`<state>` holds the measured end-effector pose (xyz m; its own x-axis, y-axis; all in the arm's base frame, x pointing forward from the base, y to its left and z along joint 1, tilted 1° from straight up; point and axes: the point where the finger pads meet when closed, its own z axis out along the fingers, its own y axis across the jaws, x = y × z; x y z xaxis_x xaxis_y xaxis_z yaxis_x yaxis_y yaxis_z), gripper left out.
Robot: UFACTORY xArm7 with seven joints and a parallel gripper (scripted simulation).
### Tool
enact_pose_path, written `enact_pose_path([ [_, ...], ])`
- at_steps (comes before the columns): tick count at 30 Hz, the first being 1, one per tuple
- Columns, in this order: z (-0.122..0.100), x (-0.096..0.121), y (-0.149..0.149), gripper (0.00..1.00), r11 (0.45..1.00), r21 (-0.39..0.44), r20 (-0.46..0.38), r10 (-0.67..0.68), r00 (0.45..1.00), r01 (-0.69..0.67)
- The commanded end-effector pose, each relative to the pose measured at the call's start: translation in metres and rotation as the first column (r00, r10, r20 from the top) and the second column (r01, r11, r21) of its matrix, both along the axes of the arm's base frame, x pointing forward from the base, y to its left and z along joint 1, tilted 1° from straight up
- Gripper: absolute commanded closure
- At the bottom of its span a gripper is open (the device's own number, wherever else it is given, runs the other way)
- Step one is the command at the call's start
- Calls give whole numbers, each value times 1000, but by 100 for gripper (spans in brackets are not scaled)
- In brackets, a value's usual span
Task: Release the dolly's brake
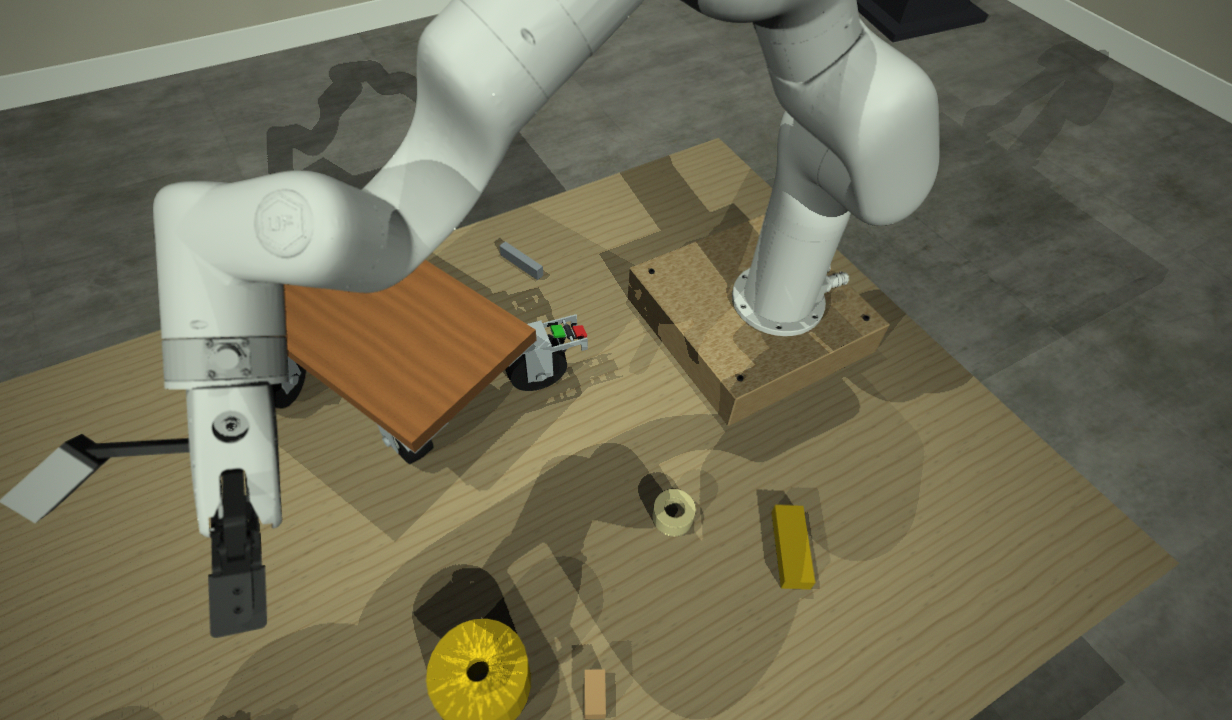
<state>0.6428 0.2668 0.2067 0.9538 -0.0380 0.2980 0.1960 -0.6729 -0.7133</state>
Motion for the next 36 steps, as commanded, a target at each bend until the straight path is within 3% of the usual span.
enact_pose_path([
  [1,3,1,0,0,1000,1,5,0,1000,0],
  [17,3,1,0,0,1000,1,5,0,1000,0],
  [18,3,1,0,100,1000,0,6,0,1000,0],
  [21,4,-7,-10,100,999,-39,32,35,999,-33],
  [25,4,-50,-60,100,956,-229,120,214,969,-183],
  [27,4,-50,-60,100,951,-243,125,227,966,-192],
  [28,3,-68,-79,100,922,-304,139,292,946,-240],
  [30,3,-68,-79,100,916,-317,143,304,942,-248],
  [31,2,-88,-101,100,871,-387,149,383,912,-302],
  [34,2,-88,-101,100,866,-395,150,390,908,-307],
  [35,0,-111,-124,100,802,-471,146,480,865,-366],
  [36,0,-111,-124,100,802,-471,146,480,865,-366],
])
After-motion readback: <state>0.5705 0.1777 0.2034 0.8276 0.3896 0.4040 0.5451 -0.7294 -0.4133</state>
